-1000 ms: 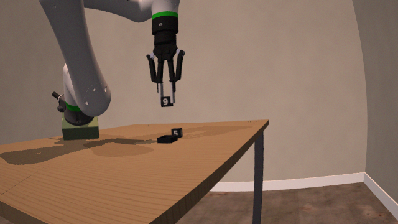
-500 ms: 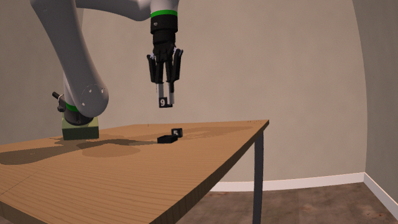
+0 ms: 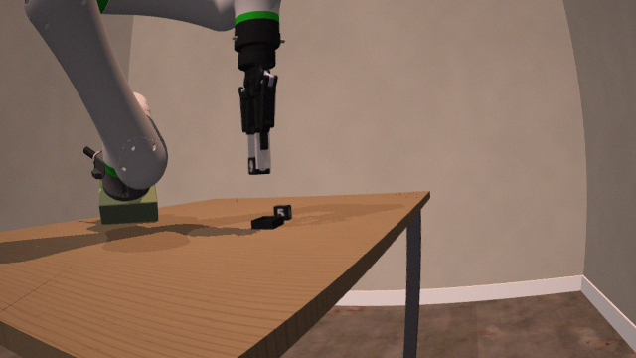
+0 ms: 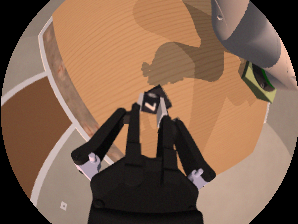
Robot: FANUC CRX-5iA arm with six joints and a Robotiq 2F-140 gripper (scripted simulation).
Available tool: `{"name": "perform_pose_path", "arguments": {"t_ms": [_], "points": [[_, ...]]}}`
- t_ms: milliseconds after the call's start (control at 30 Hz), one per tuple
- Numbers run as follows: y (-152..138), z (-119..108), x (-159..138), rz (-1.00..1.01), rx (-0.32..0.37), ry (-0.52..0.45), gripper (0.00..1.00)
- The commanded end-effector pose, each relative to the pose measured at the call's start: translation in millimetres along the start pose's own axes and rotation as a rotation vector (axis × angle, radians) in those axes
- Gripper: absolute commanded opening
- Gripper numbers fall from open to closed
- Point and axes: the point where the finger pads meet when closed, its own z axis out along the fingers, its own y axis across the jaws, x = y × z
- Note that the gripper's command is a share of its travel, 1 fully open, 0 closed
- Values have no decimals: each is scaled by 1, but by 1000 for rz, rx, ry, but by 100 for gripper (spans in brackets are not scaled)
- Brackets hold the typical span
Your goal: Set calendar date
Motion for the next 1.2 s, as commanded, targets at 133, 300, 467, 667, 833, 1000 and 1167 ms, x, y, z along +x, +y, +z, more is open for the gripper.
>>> {"name": "perform_pose_path", "arguments": {"t_ms": [133, 300, 467, 667, 833, 1000, 1167], "points": [[-18, 1, 18, 320, 8, -1, 17], [-26, 2, 27, 462, 9, -2, 17], [-36, 2, 39, 646, 11, -3, 17], [-42, 3, 48, 774, 13, -4, 17], [-42, 3, 48, 774, 13, -4, 17], [-42, 3, 48, 774, 13, -4, 17], [-42, 4, 48, 774, 13, -4, 17]]}}
